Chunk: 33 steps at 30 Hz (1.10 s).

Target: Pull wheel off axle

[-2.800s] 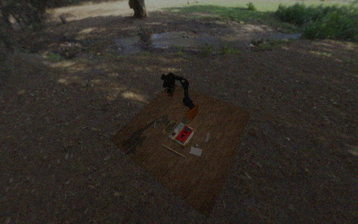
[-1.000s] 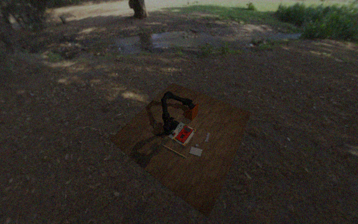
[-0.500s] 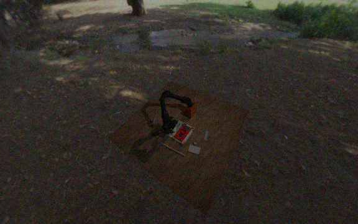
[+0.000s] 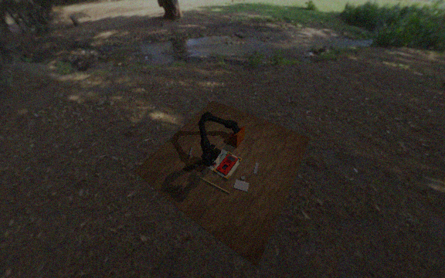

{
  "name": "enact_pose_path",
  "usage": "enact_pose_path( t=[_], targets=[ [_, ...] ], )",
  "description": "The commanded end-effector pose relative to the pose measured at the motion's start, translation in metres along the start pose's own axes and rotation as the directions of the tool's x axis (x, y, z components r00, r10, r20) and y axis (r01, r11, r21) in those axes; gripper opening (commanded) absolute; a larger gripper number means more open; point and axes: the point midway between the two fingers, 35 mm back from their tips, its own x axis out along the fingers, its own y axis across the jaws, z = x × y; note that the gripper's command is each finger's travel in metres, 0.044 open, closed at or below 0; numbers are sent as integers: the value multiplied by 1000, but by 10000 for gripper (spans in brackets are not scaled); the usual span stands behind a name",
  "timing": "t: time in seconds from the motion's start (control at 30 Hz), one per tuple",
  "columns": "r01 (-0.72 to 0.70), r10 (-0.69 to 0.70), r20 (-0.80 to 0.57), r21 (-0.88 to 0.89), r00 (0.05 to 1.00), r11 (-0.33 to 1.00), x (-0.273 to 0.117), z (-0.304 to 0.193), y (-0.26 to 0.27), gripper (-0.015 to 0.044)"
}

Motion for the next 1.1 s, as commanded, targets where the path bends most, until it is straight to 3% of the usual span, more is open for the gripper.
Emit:
enact_pose_path(
  t=[0.0, 1.07],
  targets=[
    [1, -1, 0, 3, 1000, 1000, -1, 0, 0, 0],
    [-3, 3, 1, 1, 1000, 1000, -12, 0, 0, 0]
  ],
)
